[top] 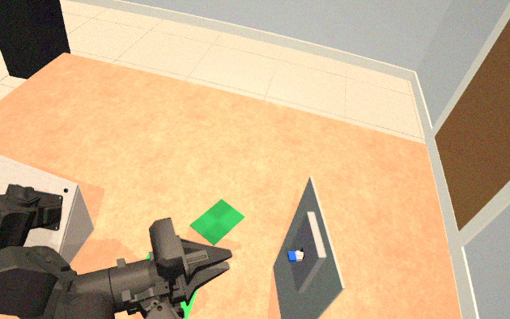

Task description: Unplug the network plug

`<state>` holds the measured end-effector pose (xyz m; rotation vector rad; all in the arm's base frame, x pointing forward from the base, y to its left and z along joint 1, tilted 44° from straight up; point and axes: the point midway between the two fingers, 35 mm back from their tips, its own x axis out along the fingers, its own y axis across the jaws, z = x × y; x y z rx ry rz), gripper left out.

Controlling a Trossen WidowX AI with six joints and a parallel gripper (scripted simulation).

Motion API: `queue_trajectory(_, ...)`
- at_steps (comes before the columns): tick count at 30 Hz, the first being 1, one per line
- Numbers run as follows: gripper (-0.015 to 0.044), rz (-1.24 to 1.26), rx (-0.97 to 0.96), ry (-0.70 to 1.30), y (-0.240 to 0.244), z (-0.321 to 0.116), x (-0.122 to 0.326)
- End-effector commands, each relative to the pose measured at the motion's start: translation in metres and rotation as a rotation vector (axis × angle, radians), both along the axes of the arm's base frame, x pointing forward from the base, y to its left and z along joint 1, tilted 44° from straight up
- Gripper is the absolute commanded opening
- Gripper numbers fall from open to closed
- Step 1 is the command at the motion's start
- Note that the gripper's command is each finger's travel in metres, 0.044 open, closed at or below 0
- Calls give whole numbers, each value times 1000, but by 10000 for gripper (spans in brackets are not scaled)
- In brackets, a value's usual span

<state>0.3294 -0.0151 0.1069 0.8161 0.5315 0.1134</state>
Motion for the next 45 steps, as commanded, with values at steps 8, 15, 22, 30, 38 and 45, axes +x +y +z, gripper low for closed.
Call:
queue_trajectory(8, 156, 0, 2, -7, 5, -7, 32)
queue_trajectory(15, 156, -1, 3, -8, 6, -9, 39)
queue_trajectory(22, 156, -1, 3, -9, 7, -10, 48)
queue_trajectory(30, 156, -1, 3, -9, 8, -12, 59)
queue_trajectory(38, 156, -1, 3, -10, 9, -14, 70)
queue_trajectory(45, 156, -1, 3, -11, 11, -17, 79)
